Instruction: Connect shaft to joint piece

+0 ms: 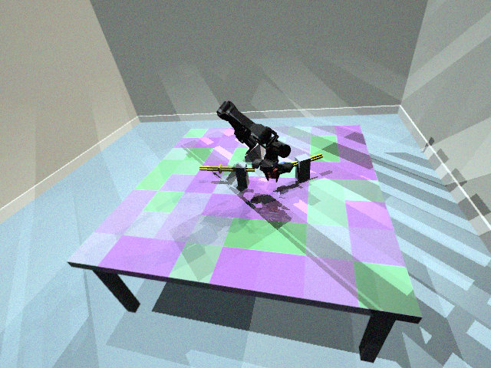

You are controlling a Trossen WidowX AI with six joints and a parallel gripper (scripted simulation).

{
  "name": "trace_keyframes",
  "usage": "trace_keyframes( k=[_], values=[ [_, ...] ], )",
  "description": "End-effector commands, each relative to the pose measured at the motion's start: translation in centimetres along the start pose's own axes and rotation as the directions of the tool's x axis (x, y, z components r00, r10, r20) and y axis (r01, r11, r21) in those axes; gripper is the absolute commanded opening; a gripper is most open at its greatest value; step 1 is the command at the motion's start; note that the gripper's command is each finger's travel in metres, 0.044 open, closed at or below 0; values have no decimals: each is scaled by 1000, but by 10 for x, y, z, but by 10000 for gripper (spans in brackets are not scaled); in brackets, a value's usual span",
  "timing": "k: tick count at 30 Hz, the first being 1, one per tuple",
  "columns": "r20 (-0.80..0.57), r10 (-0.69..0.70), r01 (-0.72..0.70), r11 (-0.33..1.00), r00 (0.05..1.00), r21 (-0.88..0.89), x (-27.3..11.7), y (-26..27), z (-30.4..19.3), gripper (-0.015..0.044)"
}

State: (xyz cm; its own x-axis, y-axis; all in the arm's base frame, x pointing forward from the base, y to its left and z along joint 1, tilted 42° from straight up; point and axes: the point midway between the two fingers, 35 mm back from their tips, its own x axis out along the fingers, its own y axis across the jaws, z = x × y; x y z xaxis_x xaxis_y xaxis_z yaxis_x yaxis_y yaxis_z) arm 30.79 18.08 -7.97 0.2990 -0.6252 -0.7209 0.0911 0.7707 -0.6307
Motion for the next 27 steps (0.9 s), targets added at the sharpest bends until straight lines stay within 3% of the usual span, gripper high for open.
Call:
trace_keyframes(
  k=[1,11,13,18,23,27],
  values=[
    [2,-1,1,1000,1000,-2,1,0,0,182],
    [2,-1,1,1000,1000,-2,1,0,0,182],
    [0,0,0,1000,1000,0,0,0,0,147],
    [0,0,0,1000,1000,0,0,0,0,147],
    [0,0,0,1000,1000,0,0,0,0,16],
    [0,0,0,1000,1000,0,0,0,0,0]
  ],
)
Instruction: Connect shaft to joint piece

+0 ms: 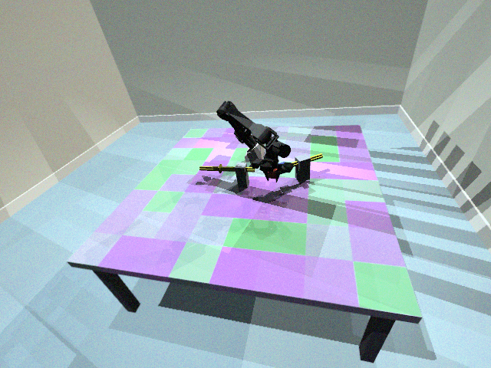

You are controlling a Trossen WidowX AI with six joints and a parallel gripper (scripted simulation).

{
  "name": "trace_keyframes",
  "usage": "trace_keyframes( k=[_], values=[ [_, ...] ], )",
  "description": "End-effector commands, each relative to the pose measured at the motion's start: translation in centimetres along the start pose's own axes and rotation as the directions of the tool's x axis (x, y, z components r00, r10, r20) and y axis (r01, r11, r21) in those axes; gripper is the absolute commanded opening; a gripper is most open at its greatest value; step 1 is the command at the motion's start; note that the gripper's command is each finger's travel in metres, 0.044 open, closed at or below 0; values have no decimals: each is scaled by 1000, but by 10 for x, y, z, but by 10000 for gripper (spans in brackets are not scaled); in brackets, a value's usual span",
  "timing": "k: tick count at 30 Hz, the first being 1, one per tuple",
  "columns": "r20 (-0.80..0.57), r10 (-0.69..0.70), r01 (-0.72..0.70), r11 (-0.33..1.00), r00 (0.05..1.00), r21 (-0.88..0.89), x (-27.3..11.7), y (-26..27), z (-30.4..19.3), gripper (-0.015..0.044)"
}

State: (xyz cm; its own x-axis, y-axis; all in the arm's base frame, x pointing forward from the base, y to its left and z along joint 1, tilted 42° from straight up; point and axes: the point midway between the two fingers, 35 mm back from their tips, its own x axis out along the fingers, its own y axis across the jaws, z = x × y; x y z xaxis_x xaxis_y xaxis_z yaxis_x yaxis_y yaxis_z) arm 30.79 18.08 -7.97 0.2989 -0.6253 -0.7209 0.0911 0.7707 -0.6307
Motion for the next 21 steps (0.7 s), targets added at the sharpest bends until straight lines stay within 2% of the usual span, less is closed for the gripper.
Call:
trace_keyframes(
  k=[1,21],
  values=[
    [0,0,0,1000,1000,0,0,0,0,0],
    [-40,-43,53,952,998,300,2,-15,-3,0]
  ],
)
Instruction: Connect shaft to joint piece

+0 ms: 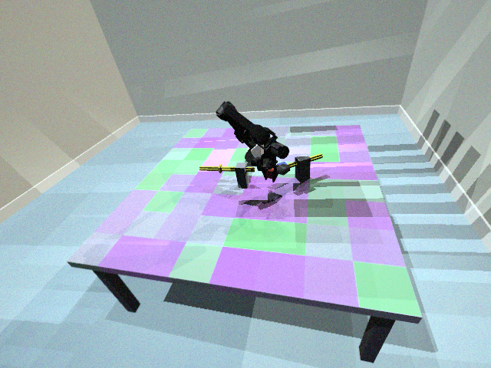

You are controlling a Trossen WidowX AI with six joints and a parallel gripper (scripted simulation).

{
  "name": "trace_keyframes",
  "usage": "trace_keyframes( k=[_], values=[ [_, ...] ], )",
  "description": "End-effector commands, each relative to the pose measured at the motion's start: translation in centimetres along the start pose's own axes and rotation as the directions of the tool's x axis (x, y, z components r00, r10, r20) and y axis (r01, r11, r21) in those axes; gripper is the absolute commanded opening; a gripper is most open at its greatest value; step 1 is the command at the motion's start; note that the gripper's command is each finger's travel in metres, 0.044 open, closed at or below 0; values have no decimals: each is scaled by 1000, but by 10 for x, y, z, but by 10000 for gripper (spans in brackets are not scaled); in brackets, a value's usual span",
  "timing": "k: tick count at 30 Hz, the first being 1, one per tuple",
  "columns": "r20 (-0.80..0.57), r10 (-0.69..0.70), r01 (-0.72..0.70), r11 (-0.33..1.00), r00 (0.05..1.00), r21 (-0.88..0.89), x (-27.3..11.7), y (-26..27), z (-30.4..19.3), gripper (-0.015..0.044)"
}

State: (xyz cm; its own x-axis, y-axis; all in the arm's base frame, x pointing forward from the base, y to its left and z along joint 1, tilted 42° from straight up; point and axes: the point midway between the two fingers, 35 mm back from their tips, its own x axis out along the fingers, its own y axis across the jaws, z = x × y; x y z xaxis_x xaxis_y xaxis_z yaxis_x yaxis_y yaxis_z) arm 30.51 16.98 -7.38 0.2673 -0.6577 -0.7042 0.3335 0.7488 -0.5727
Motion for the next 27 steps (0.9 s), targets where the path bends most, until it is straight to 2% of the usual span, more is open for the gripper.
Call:
trace_keyframes(
  k=[1,27],
  values=[
    [-11,-9,10,997,1000,74,1,-4,0,0],
    [-55,-47,67,897,997,438,1,-21,-4,0]
  ],
)
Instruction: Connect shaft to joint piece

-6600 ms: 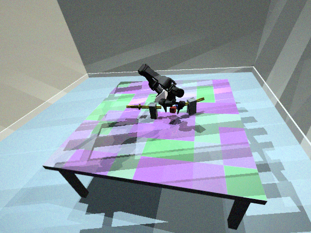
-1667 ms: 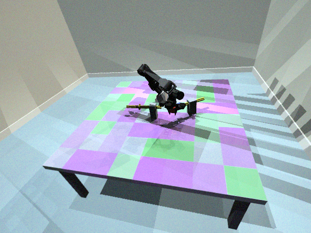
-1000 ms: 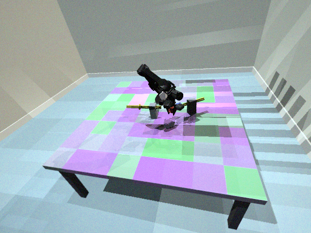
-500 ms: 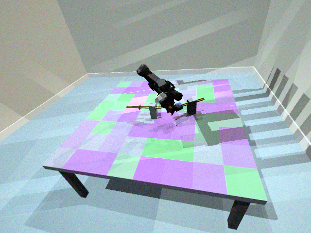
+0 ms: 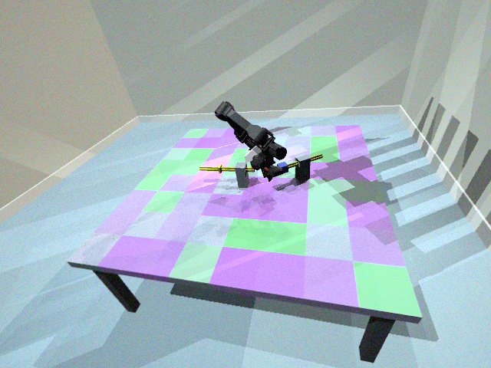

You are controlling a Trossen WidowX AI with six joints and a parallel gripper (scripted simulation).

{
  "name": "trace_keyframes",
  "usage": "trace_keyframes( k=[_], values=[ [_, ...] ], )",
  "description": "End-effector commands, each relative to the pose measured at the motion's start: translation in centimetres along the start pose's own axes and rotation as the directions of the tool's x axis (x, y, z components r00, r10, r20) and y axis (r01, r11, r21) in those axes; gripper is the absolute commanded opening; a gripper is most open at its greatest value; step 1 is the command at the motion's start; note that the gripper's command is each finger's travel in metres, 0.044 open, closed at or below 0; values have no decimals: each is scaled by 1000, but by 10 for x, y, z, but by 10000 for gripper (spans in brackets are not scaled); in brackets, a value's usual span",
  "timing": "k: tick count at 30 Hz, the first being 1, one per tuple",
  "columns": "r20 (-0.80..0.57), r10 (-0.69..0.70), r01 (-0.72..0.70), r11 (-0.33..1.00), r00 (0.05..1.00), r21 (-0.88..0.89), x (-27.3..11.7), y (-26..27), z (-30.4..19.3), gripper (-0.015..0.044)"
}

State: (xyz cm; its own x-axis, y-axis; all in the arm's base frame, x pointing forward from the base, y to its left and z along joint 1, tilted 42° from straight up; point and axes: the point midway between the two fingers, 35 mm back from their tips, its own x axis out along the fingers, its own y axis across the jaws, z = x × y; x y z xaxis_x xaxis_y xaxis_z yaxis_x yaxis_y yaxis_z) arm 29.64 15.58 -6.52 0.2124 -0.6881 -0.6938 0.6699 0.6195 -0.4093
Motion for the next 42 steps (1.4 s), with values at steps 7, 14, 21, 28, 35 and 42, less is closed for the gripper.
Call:
trace_keyframes(
  k=[7,14,21,28,35,42],
  values=[
    [-23,-15,18,987,1000,158,1,-8,-1,0],
    [-36,-22,30,967,999,253,2,-12,-2,0],
    [-49,-26,41,937,998,346,2,-17,-3,0],
    [-64,-27,52,899,998,434,3,-21,-5,0],
    [-79,-25,62,853,997,518,3,-26,-8,0],
    [-97,-17,72,798,995,598,4,-30,-11,0]
  ],
)
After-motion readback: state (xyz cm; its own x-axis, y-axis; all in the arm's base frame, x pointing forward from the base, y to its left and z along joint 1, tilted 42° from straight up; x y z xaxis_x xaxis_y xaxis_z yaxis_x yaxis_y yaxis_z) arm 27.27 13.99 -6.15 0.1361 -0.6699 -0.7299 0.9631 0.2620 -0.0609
